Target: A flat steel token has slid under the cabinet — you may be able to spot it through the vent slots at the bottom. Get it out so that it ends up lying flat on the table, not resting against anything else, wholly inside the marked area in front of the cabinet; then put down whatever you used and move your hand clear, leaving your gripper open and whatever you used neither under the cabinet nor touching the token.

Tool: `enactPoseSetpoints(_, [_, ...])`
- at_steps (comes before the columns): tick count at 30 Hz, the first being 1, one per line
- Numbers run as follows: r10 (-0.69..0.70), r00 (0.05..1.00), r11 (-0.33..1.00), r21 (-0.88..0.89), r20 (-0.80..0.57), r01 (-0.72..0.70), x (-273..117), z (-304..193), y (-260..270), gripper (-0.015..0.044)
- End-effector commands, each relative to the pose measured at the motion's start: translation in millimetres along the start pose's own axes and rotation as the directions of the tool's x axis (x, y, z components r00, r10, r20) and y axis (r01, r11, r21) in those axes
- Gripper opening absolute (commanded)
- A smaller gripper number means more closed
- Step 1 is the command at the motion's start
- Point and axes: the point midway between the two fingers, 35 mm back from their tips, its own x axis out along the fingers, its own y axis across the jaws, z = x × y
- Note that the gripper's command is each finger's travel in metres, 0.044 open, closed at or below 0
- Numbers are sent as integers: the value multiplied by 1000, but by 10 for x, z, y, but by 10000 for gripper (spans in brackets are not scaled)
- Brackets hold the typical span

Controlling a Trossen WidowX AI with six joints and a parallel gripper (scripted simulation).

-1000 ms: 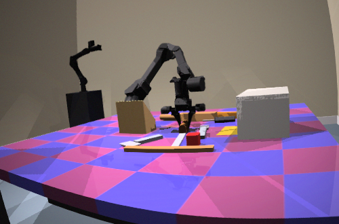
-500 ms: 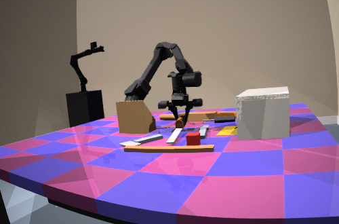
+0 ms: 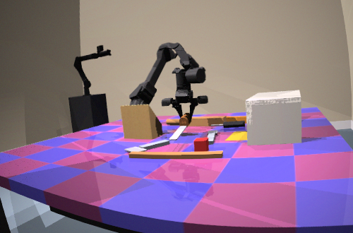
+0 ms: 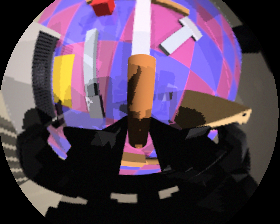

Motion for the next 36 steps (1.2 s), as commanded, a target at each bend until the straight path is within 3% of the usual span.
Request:
enactPoseSetpoints(1, [10,1000,1000,-16,22,-10,-126,1,43,0])
enactPoseSetpoints(18, [12,1000,1000,-18,23,-11,-459,-87,488,0])
enactPoseSetpoints(36, [11,1000,1000,-17,23,-11,-829,-194,529,0])
